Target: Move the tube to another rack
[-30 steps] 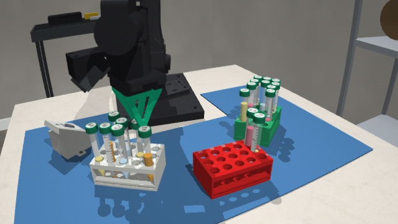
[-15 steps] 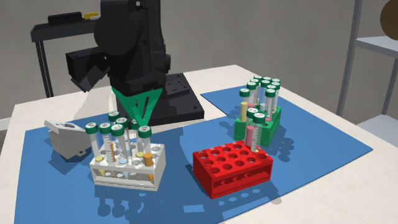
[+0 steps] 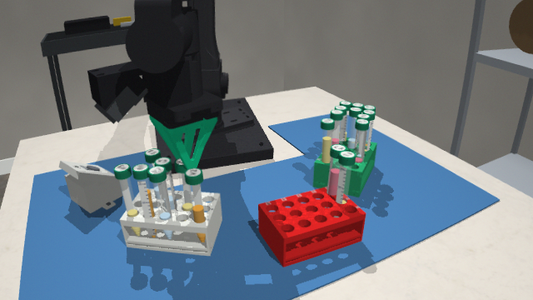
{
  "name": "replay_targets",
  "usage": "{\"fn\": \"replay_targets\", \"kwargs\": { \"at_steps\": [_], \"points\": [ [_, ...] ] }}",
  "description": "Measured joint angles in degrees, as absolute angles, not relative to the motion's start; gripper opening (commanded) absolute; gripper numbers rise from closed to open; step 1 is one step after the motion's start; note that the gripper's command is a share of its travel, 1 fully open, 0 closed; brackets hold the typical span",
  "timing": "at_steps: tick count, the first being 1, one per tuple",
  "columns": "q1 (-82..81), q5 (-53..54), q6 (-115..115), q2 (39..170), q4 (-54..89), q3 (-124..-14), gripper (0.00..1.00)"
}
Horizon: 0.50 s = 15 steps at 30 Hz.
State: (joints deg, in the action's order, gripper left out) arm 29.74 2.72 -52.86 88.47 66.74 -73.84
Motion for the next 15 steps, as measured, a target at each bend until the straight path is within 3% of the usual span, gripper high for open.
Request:
{"fn": "replay_targets", "kwargs": {
  "at_steps": [15],
  "points": [
    [29.85,2.72,-52.73,88.27,69.30,-76.18,0.00]
  ]
}}
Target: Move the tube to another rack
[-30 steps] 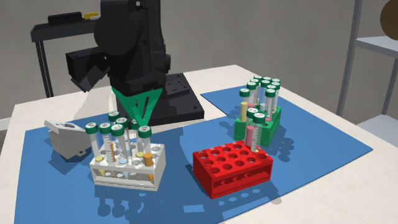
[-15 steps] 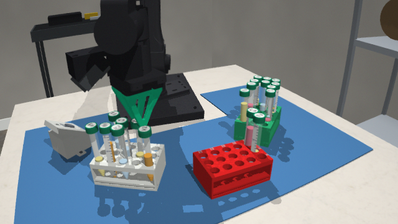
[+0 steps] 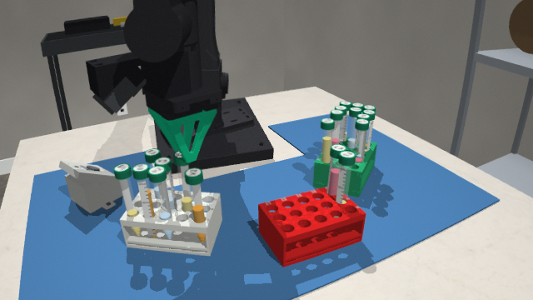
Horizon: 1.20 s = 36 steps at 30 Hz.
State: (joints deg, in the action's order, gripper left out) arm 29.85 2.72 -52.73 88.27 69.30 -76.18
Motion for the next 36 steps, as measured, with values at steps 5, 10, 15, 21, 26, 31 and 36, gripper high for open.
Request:
{"fn": "replay_targets", "kwargs": {
  "at_steps": [5,10,15,21,26,31,36],
  "points": [
    [29.87,2.72,-52.71,88.01,70.32,-77.10,0.00],
    [29.91,2.72,-52.66,87.85,71.18,-77.69,0.00],
    [29.95,2.72,-52.62,87.74,72.20,-78.78,0.00],
    [30.00,2.72,-52.58,87.59,73.47,-79.96,0.00],
    [30.04,2.72,-52.53,87.48,74.32,-80.60,0.00],
    [30.09,2.72,-52.51,87.48,75.37,-81.78,0.00],
    [30.15,2.72,-52.45,87.48,76.42,-82.91,0.00]
  ]
}}
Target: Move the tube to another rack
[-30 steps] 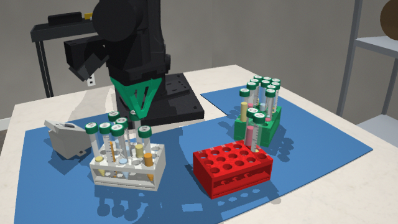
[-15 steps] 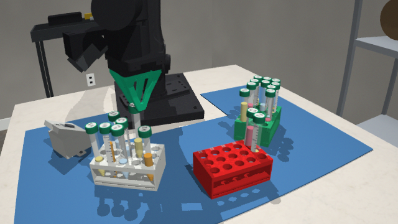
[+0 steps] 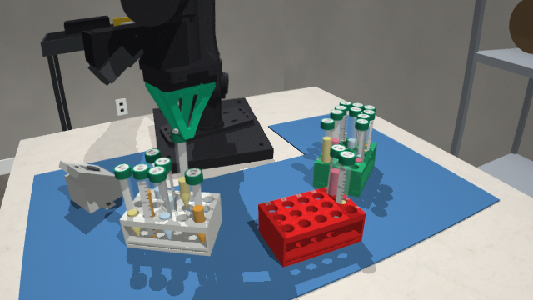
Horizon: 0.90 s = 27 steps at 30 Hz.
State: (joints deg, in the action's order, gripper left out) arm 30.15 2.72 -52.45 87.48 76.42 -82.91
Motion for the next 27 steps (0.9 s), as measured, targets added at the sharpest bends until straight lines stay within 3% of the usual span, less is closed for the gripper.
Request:
{"fn": "replay_targets", "kwargs": {
  "at_steps": [27],
  "points": [
    [30.11,2.72,-52.45,86.48,80.93,-85.65,0.00]
  ]
}}
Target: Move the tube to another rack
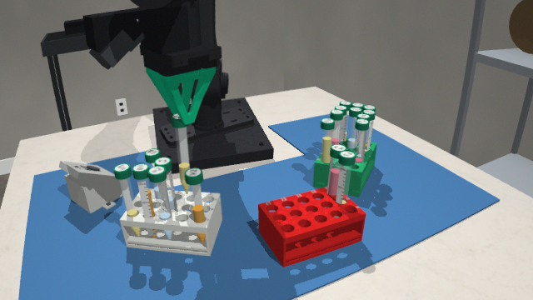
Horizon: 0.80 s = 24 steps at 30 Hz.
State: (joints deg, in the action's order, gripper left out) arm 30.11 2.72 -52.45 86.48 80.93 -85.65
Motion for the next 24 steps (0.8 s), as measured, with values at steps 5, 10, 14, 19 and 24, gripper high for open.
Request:
{"fn": "replay_targets", "kwargs": {
  "at_steps": [5,10,14,19,24],
  "points": [
    [29.91,2.72,-52.64,84.60,81.12,-83.85,0.00],
    [29.71,2.70,-52.84,82.74,81.32,-82.24,0.00],
    [29.61,2.70,-52.95,81.87,81.23,-81.43,0.00],
    [29.39,2.68,-53.15,80.29,81.34,-79.72,0.00],
    [29.12,2.66,-53.39,78.37,81.49,-78.13,0.00]
  ]
}}
